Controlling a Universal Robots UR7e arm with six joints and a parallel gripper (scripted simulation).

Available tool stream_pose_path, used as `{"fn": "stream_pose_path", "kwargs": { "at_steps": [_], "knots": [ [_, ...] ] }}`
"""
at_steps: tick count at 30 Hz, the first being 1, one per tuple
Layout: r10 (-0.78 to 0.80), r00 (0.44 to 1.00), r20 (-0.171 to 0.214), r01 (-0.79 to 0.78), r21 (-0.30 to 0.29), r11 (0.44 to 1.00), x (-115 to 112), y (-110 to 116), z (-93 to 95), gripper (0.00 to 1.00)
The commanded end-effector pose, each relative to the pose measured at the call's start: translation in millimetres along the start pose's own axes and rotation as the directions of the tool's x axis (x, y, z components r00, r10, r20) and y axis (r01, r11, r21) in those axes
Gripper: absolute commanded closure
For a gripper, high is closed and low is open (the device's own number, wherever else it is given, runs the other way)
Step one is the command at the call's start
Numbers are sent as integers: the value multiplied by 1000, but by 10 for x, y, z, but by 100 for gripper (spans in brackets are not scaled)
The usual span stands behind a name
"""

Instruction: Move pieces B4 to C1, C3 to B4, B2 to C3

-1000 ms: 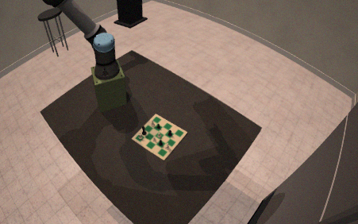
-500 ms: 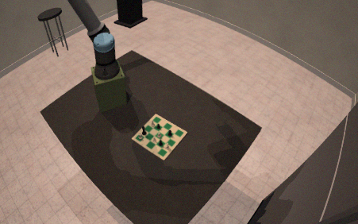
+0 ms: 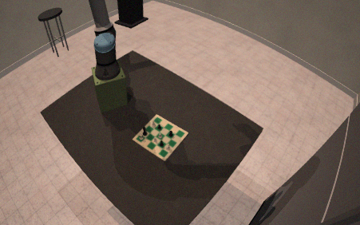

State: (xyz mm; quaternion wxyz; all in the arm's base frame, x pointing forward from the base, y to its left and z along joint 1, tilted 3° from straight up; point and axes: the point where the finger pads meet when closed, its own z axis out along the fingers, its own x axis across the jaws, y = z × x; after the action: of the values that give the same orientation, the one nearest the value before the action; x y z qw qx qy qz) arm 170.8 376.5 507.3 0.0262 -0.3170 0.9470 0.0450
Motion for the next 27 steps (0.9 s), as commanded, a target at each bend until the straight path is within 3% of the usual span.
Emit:
{"fn": "stream_pose_path", "kwargs": {
  "at_steps": [1,2,6,7,12,13,17,19,22,23,25,26,27],
  "knots": [
    [148,988,-49,-146,37,989,-488,-234,265,0],
    [148,988,-49,-146,37,989,-488,-234,265,0],
    [319,943,-98,-311,88,946,-964,-620,636,0],
    [319,943,-98,-311,88,946,-964,-620,636,0],
    [488,862,-138,-469,149,870,-1391,-1100,1062,0],
    [488,862,-138,-469,149,870,-1391,-1100,1062,0],
    [606,779,-161,-576,201,793,-1662,-1515,1412,0],
    [606,779,-161,-576,201,793,-1662,-1515,1412,0],
    [713,679,-177,-667,256,699,-1877,-1965,1785,0],
    [713,679,-177,-667,256,699,-1877,-1965,1785,0],
    [775,605,-183,-719,294,630,-1987,-2279,2043,0],
    [775,605,-183,-719,294,630,-1987,-2279,2043,0],
    [804,566,-185,-741,314,594,-2031,-2439,2174,0]
  ]
}}
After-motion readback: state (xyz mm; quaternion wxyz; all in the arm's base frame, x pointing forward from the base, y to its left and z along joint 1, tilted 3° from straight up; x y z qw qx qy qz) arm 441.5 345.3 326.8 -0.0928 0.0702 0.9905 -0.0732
